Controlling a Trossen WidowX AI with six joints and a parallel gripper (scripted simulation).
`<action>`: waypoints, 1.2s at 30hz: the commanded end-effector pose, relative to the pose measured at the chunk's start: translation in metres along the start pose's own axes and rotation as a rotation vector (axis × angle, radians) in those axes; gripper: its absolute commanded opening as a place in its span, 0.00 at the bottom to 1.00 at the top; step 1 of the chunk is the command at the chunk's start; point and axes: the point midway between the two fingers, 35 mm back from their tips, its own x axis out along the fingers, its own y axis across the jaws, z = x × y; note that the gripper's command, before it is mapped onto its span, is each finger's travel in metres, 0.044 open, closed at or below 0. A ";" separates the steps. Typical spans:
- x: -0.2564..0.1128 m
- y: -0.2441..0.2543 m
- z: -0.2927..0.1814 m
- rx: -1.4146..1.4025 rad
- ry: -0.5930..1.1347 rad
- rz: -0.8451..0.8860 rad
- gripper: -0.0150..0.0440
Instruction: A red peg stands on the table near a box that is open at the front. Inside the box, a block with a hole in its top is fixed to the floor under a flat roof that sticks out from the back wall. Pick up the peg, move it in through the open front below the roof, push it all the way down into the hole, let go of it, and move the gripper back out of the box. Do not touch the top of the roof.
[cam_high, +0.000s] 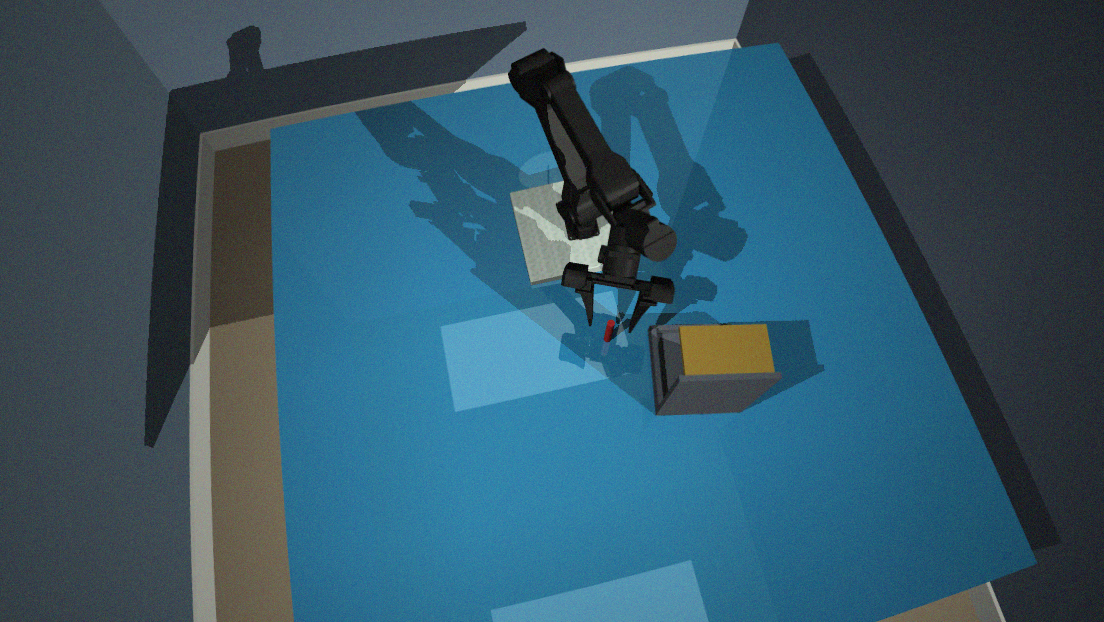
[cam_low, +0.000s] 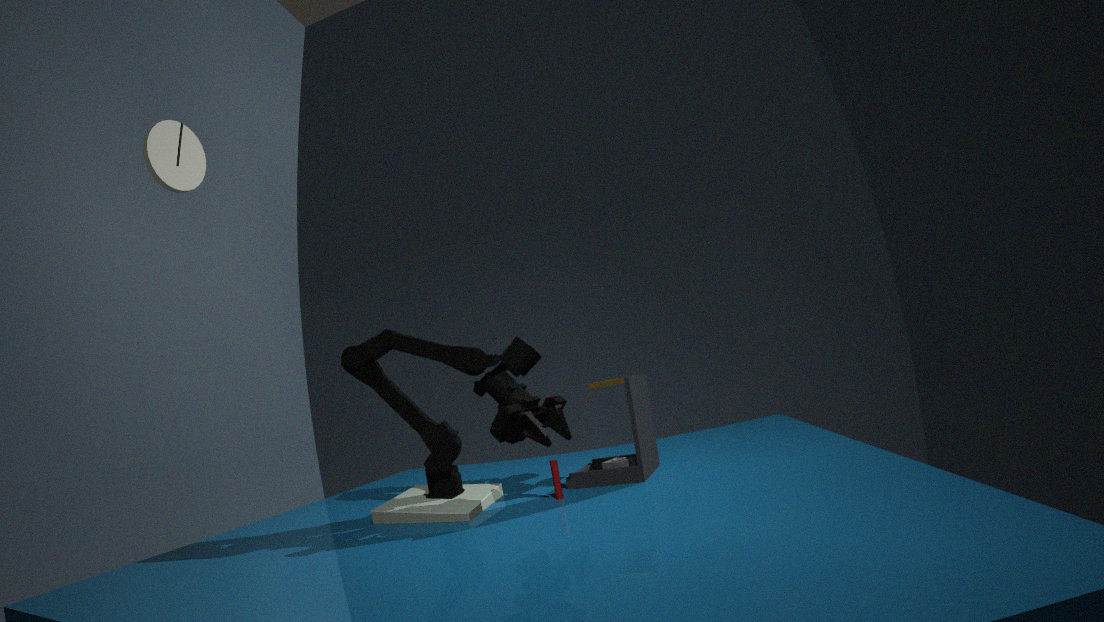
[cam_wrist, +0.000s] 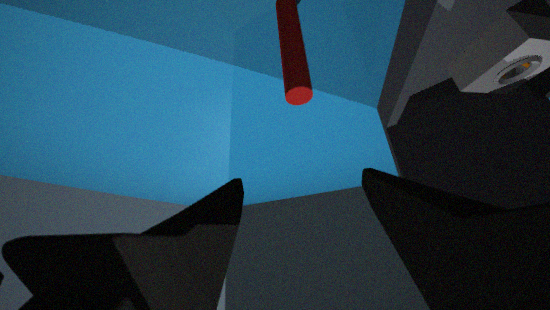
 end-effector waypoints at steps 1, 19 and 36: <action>0.000 -0.002 0.001 -0.002 -0.001 0.006 0.64; 0.007 -0.003 0.006 -0.002 0.000 0.006 0.63; 0.028 -0.005 0.025 -0.002 0.000 0.006 0.63</action>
